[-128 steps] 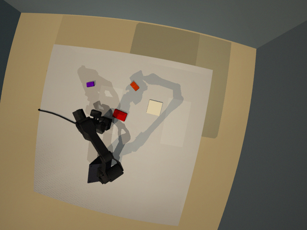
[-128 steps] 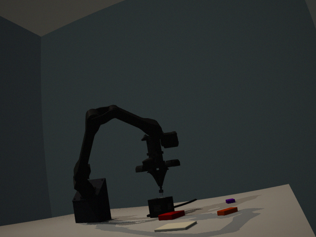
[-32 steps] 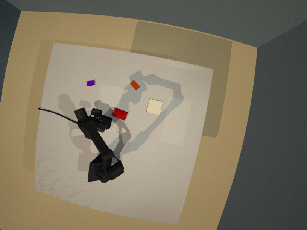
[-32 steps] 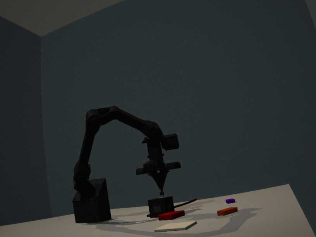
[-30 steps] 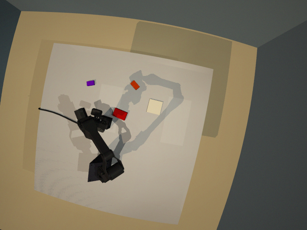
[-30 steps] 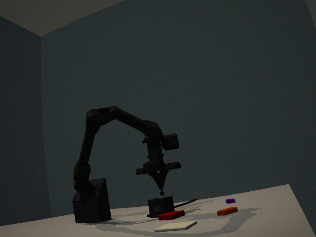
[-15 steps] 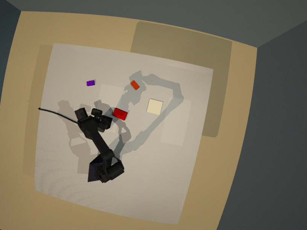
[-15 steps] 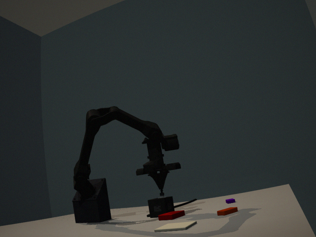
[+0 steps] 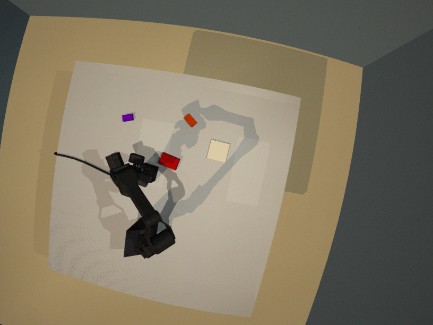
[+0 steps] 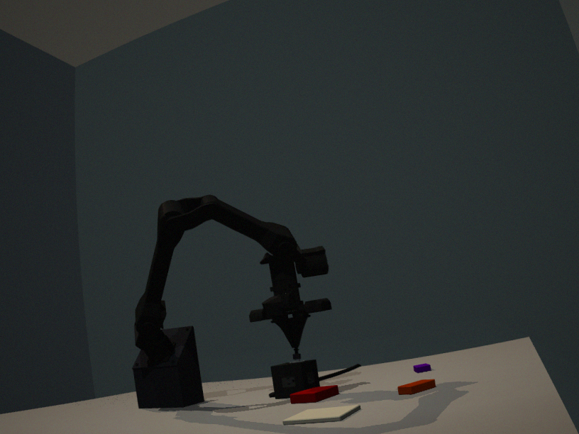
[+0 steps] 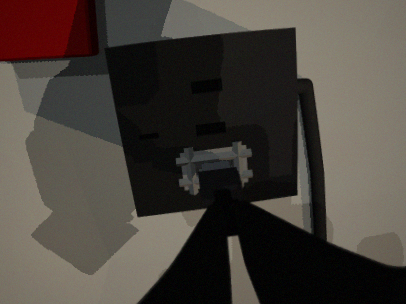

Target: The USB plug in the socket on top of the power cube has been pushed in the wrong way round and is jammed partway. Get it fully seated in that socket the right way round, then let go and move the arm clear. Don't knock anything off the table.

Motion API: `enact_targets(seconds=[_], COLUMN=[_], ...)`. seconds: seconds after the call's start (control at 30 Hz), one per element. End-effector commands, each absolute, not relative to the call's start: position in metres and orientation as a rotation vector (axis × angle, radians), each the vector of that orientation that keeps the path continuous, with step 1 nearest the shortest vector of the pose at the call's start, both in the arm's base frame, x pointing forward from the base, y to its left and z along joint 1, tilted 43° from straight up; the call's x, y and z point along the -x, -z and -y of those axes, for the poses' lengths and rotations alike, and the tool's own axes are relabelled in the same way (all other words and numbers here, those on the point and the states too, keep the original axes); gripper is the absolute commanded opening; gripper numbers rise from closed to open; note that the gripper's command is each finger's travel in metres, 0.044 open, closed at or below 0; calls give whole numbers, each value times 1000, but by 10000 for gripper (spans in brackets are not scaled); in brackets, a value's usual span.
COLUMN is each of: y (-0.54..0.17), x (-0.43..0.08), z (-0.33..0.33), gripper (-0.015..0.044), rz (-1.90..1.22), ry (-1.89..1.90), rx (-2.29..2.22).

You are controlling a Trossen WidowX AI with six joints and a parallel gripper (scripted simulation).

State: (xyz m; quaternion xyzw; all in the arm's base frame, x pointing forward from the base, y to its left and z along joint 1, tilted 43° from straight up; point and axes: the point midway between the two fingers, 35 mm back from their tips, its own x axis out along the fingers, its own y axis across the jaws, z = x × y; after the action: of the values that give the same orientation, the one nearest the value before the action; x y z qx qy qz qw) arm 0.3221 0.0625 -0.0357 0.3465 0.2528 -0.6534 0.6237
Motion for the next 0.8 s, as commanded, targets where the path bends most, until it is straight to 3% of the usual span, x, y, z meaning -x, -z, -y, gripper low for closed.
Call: enact_targets(seconds=[0.0, 0.77], y=[36, 39], x=[-322, -322], z=[-62, -60], gripper=[0, 0], rz=[-581, -581], ry=[1498, 1498], rx=[-792, -792])
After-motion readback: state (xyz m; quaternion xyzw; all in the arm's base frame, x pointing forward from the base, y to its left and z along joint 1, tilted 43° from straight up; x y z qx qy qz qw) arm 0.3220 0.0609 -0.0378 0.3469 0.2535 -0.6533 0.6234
